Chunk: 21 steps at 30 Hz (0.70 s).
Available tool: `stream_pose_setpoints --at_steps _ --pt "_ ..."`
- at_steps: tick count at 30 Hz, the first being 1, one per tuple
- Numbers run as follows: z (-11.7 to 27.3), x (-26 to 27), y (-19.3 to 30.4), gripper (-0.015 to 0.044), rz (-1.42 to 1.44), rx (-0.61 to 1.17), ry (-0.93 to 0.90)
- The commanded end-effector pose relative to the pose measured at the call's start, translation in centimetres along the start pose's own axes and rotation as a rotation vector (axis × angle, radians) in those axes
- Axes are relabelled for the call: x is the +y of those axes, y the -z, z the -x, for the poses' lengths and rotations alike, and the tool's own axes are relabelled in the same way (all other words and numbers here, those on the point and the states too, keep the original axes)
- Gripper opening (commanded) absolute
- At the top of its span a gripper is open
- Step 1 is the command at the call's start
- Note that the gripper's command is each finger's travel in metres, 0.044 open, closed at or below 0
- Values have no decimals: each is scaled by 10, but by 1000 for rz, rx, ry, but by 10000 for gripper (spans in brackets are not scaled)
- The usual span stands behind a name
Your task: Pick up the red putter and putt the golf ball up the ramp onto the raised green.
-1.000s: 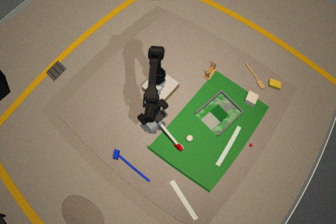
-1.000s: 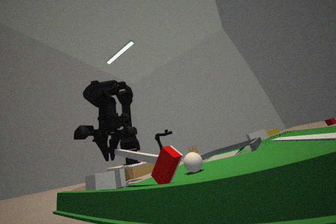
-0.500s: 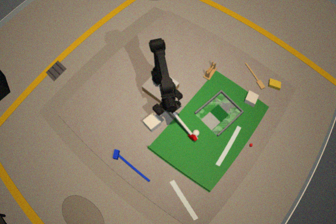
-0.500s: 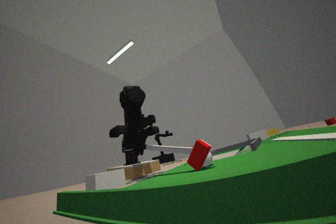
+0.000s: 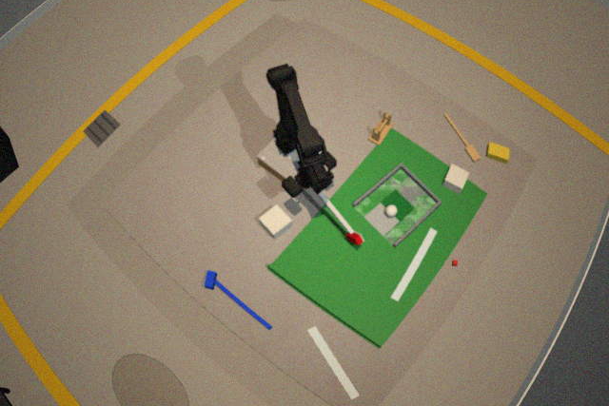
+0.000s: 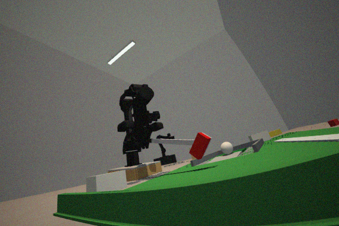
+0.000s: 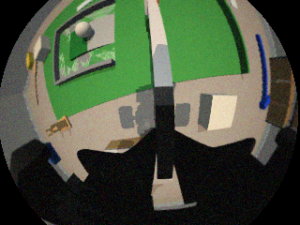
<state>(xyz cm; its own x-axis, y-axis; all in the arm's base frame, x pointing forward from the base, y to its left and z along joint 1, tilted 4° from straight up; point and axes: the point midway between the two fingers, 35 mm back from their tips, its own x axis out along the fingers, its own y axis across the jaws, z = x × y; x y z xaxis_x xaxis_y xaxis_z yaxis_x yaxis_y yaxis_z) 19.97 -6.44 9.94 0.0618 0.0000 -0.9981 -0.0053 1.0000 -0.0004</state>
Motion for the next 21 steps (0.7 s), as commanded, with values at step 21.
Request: stream_pose_setpoints --at_steps 21 --pt "25 0 0 0 0 -12 4"
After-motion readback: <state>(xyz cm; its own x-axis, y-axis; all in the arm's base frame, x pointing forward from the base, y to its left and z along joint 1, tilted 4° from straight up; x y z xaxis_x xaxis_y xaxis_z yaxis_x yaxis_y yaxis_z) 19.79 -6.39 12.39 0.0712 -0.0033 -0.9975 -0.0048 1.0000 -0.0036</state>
